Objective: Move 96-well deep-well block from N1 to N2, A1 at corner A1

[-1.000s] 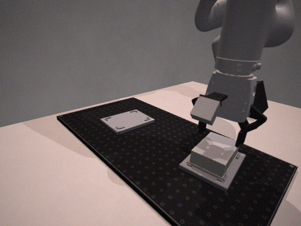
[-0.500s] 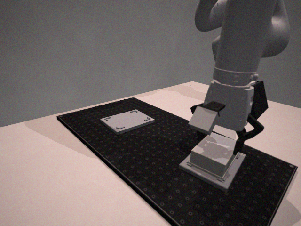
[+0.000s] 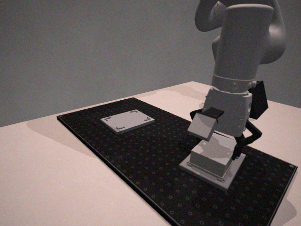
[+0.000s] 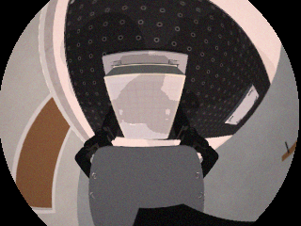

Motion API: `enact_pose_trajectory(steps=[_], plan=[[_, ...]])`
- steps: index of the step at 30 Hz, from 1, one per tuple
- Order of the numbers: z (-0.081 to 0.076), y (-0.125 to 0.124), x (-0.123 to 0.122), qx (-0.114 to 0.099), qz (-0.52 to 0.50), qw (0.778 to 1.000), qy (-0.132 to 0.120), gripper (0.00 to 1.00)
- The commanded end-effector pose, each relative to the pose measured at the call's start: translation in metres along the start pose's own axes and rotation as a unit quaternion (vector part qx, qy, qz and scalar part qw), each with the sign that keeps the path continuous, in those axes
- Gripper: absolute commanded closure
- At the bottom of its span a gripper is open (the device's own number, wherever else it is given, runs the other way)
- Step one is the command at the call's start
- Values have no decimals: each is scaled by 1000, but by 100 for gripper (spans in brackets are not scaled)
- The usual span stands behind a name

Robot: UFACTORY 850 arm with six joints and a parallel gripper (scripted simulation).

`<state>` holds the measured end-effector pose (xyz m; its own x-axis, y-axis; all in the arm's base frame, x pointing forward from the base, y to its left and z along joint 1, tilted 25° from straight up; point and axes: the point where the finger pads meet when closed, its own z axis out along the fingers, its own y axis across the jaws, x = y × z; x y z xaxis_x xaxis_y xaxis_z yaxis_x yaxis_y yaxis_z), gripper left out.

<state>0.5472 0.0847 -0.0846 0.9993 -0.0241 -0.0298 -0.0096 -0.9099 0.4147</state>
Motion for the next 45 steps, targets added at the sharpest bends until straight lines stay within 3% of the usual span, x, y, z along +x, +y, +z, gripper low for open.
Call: enact_pose_trajectory(steps=[1,45], plan=[[0,0,1,0,0,1000,1,0],[20,0,1,0,0,1000,1,0]])
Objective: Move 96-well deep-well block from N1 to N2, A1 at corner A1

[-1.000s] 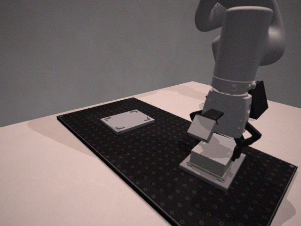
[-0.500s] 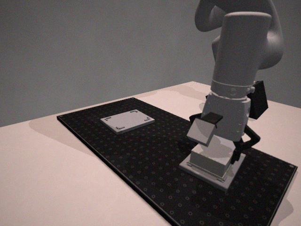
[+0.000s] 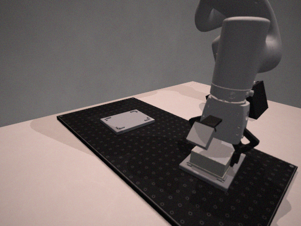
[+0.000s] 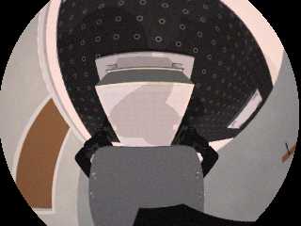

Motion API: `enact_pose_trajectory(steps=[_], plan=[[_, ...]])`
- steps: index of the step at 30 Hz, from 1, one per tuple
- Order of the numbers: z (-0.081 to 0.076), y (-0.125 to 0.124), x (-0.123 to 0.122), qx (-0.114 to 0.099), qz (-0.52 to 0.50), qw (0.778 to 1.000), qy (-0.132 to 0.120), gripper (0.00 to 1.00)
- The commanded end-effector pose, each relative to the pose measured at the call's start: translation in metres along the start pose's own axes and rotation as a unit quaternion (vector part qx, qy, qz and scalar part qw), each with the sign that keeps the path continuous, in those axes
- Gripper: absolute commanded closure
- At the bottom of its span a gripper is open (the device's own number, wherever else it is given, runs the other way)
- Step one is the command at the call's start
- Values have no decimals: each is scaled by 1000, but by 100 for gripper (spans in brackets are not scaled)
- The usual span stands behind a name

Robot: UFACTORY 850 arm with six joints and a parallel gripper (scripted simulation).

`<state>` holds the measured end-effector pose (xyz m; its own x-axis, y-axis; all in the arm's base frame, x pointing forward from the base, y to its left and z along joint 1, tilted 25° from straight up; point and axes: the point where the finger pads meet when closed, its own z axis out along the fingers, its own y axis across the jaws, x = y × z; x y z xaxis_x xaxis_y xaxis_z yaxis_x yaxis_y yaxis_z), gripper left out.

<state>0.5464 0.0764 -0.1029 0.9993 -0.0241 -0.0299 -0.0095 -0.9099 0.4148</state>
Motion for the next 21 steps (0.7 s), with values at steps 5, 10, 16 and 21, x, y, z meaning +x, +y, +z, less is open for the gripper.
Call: enact_pose_trajectory(steps=[5,10,16,21], plan=[[0,0,1,0,0,1000,1,0],[-1,0,1,0,0,1000,1,0],[-1,0,1,0,0,1000,1,100],[-1,0,1,0,0,1000,1,100]])
